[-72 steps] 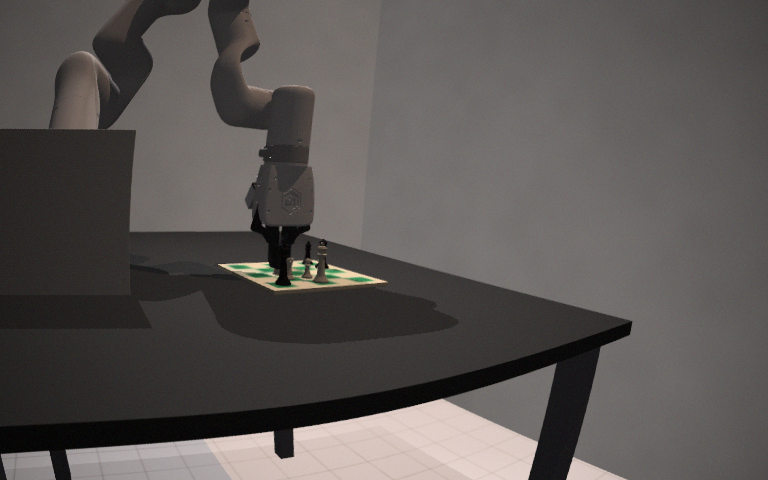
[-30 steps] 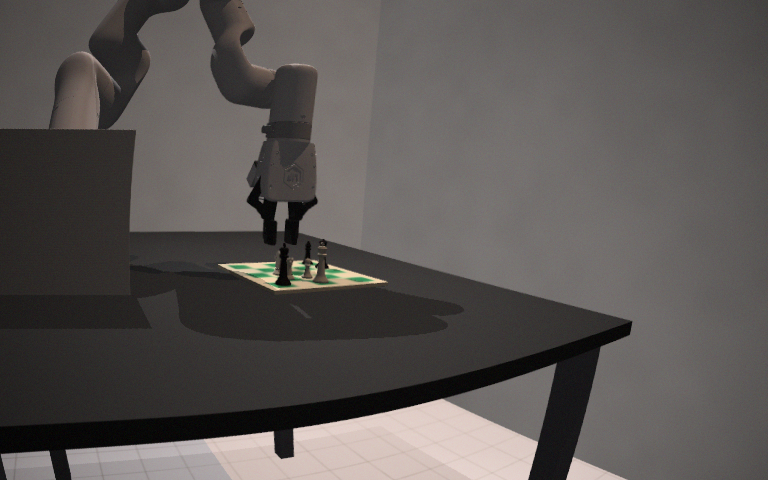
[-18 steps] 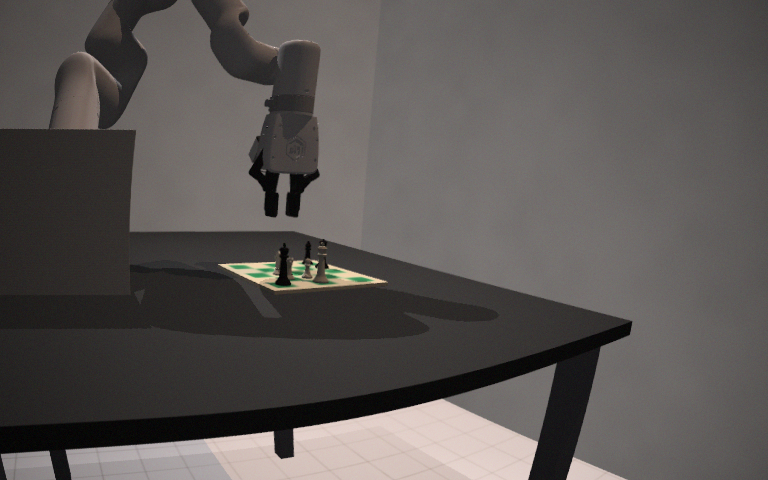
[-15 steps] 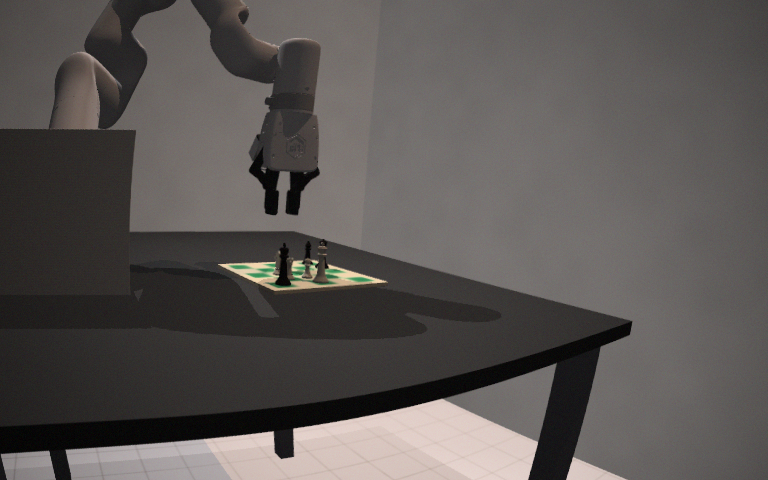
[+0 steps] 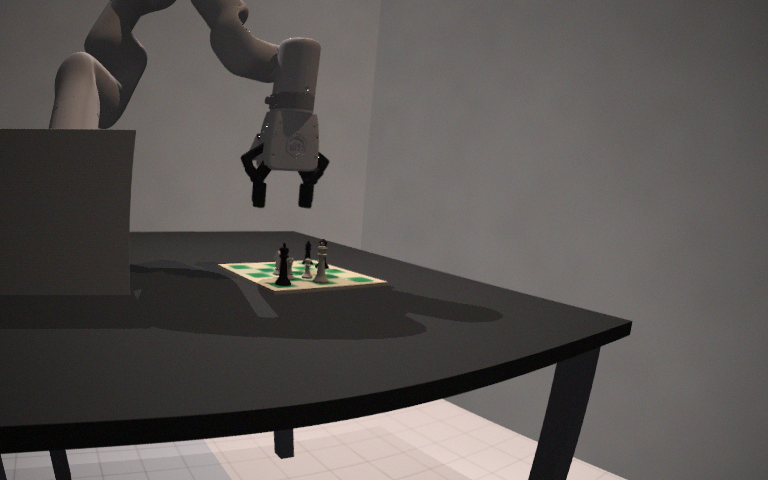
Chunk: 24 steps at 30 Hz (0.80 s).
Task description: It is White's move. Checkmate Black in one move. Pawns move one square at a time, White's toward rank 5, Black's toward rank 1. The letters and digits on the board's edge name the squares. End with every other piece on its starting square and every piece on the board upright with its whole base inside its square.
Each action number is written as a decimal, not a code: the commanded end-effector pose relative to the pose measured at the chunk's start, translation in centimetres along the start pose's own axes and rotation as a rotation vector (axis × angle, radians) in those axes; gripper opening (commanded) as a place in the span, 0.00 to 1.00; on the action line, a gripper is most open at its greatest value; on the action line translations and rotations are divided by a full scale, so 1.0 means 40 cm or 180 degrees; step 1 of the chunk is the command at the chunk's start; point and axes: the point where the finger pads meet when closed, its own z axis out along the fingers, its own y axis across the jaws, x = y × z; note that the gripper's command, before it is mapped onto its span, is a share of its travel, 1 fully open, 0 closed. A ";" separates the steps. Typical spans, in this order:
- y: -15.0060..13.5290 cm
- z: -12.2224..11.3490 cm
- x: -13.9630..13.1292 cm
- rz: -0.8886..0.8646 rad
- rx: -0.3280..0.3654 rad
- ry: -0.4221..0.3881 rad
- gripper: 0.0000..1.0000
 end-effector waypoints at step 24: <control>0.002 -0.114 -0.003 0.0002 -0.0011 -0.0008 1.00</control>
